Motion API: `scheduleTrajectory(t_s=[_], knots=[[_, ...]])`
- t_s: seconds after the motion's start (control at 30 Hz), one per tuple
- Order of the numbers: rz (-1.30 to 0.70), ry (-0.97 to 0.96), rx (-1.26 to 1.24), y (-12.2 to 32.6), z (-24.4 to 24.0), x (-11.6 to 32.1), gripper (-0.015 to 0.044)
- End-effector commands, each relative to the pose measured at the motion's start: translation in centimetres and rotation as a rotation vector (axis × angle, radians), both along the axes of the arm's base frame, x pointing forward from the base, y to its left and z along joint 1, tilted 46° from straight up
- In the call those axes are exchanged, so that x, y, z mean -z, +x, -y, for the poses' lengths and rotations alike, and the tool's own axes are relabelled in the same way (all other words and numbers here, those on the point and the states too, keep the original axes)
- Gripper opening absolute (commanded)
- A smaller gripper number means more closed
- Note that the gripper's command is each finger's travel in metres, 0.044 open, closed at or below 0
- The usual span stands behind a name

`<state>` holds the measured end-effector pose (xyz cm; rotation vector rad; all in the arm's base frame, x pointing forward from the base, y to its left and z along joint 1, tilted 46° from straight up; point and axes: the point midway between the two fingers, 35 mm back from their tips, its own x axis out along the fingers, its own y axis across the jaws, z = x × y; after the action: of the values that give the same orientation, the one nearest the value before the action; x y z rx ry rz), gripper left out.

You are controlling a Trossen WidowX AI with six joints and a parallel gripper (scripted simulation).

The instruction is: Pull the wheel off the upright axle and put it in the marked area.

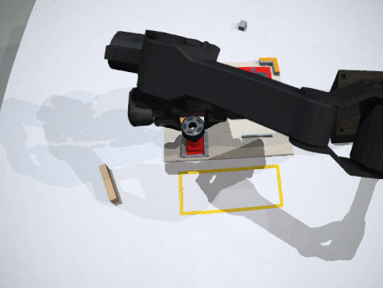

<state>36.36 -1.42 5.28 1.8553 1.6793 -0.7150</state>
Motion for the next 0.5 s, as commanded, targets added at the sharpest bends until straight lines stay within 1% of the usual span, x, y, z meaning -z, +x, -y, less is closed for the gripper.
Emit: scheduleTrajectory(t_s=[0.0, 0.47], knots=[[0.000, -0.001, -0.002, -0.05, 0.08, -0.10, 0.0000], [0.000, -0.001, -0.002, -0.09, 0.42, -0.41, 0.0000]])
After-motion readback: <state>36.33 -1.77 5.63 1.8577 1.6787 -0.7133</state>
